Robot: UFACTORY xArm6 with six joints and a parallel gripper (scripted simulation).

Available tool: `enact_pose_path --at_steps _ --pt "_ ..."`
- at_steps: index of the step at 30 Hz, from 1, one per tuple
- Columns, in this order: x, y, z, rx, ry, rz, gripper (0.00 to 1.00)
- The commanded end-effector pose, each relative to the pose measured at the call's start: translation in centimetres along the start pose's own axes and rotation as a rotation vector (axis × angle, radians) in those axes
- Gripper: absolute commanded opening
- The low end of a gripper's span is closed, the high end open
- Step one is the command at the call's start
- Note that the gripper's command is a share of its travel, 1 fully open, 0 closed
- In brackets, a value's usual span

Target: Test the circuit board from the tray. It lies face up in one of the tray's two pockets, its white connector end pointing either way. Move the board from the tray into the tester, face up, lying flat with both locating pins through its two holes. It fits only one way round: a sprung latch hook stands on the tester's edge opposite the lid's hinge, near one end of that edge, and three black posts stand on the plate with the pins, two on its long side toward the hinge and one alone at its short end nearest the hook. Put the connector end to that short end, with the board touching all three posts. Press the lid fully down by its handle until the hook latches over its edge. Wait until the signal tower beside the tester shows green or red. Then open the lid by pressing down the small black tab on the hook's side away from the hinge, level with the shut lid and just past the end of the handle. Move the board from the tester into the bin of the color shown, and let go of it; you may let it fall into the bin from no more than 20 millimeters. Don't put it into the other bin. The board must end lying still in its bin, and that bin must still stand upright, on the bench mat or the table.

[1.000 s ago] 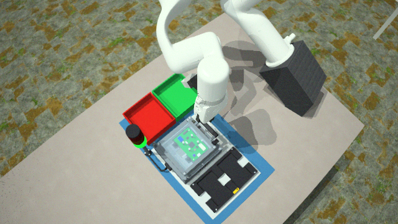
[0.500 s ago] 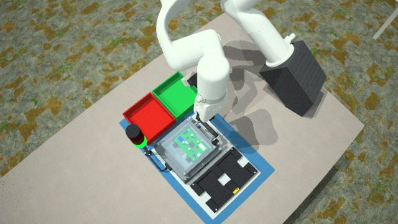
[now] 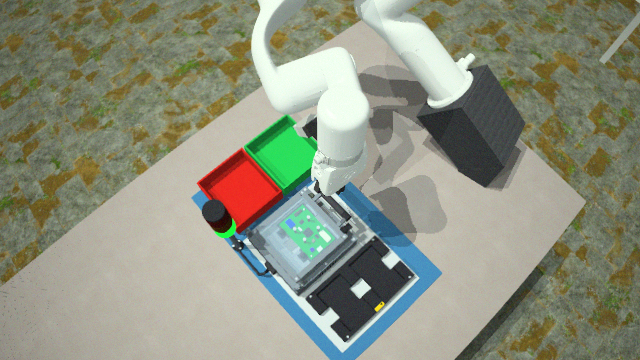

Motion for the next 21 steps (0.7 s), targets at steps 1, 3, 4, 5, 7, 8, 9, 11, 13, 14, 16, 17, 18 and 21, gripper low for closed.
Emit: enact_pose_path --at_steps 1,3,4,5,7,8,9,11,13,14,16,17,18,21 --pt "-0.01 0.11 -0.06 0.002 -0.053 -0.002 0.00" --pt "-0.01 0.11 -0.06 0.002 -0.053 -0.002 0.00" --pt "-0.01 0.11 -0.06 0.002 -0.074 -0.002 0.00" --pt "-0.01 0.11 -0.06 0.002 -0.096 -0.002 0.00" --pt "-0.01 0.11 -0.06 0.002 -0.146 -0.002 0.00" --pt "-0.01 0.11 -0.06 0.002 -0.174 -0.002 0.00" --pt "-0.01 0.11 -0.06 0.002 -0.204 -0.002 0.00" --pt "-0.01 0.11 -0.06 0.002 -0.269 -0.002 0.00" --pt "-0.01 0.11 -0.06 0.002 -0.341 -0.002 0.00" --pt "-0.01 0.11 -0.06 0.002 -0.379 -0.002 0.00" --pt "-0.01 0.11 -0.06 0.002 -0.458 -0.002 0.00" --pt "-0.01 0.11 -0.06 0.002 -0.499 -0.002 0.00" --pt "-0.01 0.11 -0.06 0.002 -0.541 -0.002 0.00" --pt "-0.01 0.11 -0.06 0.002 -0.584 -0.002 0.00"
Point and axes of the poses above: the point where the finger pads meet when closed, its own y axis back along the fingers, its own z axis across the jaws, x = y × z, the point moved 10 cm from there along y, back along the fingers, and after that the axes turned 1 degree about y, right-handed, at the moved point
